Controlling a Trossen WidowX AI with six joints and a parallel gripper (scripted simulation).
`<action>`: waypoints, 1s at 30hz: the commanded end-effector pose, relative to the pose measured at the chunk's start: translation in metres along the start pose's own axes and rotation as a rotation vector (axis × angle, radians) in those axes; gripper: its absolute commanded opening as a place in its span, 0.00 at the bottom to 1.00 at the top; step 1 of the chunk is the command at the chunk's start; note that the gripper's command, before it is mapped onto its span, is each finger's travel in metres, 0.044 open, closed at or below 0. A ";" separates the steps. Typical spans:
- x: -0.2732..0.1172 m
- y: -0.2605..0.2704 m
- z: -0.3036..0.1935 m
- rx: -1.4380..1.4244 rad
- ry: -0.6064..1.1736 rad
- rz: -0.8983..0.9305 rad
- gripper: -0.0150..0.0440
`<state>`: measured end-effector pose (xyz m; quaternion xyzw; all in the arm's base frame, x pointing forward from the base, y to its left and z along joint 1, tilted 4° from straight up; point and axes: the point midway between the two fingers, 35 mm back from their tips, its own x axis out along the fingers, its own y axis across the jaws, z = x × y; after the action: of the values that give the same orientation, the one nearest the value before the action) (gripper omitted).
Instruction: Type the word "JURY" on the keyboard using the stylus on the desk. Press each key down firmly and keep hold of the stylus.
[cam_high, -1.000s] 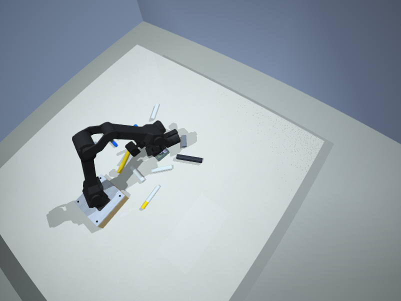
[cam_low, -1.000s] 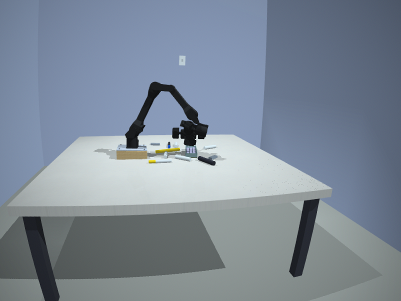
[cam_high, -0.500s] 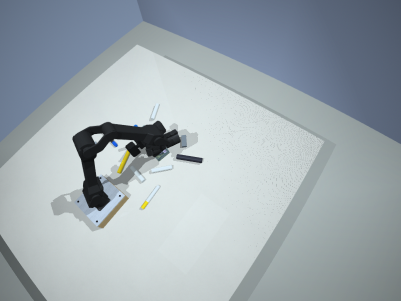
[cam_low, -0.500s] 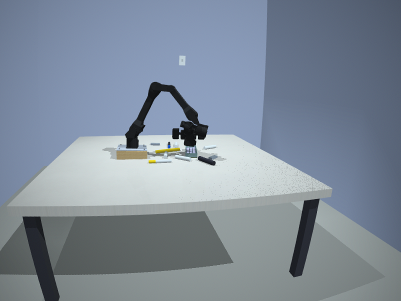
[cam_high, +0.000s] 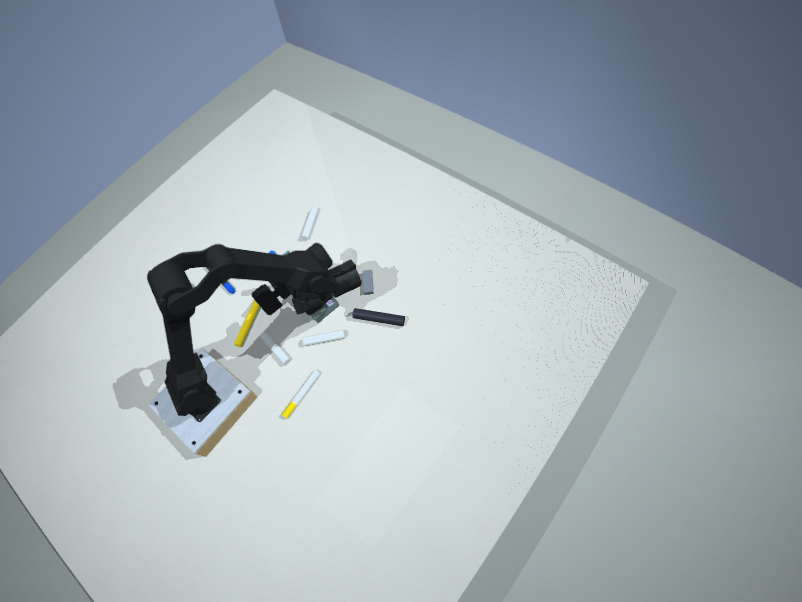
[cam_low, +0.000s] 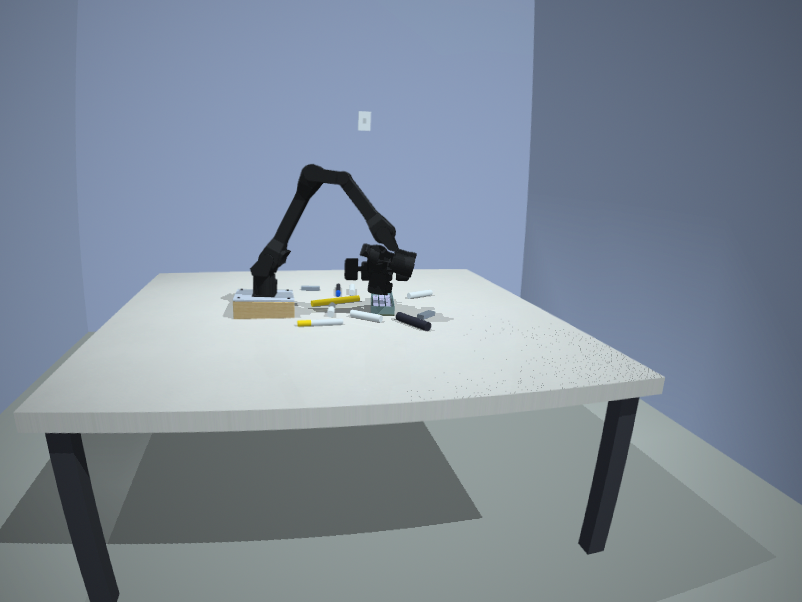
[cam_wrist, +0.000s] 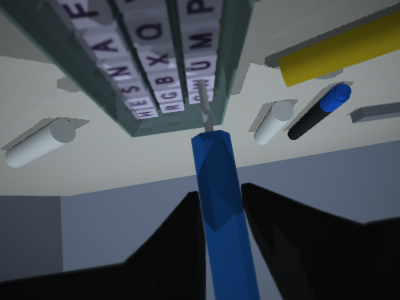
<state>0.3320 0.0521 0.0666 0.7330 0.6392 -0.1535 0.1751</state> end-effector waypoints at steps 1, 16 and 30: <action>0.002 0.000 0.003 0.010 0.005 -0.002 0.39; 0.004 0.000 0.006 0.010 0.005 -0.002 0.39; 0.007 0.000 0.011 0.010 0.005 -0.002 0.39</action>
<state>0.3327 0.0527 0.0573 0.7332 0.6391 -0.1529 0.1749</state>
